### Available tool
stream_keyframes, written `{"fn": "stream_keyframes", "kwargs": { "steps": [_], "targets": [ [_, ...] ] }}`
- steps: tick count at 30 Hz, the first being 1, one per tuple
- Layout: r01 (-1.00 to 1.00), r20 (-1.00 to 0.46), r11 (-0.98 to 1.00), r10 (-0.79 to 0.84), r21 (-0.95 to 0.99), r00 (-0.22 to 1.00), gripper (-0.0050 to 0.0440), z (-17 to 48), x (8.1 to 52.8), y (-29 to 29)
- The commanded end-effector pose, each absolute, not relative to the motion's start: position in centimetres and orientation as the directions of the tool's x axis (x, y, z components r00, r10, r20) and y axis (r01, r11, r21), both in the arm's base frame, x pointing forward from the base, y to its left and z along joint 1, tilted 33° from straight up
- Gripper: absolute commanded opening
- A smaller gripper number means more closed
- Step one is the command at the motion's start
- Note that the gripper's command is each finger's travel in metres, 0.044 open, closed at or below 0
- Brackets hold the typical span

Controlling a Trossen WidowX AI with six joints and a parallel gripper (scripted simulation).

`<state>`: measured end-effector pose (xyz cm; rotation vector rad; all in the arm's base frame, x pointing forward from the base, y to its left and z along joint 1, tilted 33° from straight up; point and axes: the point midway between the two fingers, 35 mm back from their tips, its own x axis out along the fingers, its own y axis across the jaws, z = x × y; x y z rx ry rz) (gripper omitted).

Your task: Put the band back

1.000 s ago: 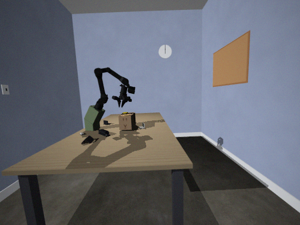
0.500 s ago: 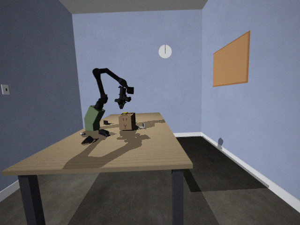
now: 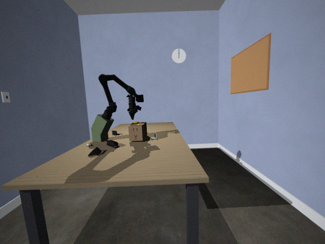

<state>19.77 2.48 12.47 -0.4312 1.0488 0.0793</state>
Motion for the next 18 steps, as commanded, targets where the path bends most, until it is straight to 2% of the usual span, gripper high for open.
{"fn": "stream_keyframes", "kwargs": {
  "steps": [1, 18],
  "targets": [
    [-0.377, -0.836, 0.847, -0.133, -0.374, 0.532, 0.0116, 12.19, 19.85, 2.43],
    [-0.377, -0.837, 0.847, -0.133, -0.374, 0.531, 0.0116, 11.19, 20.57, 2.33]
  ]
}}
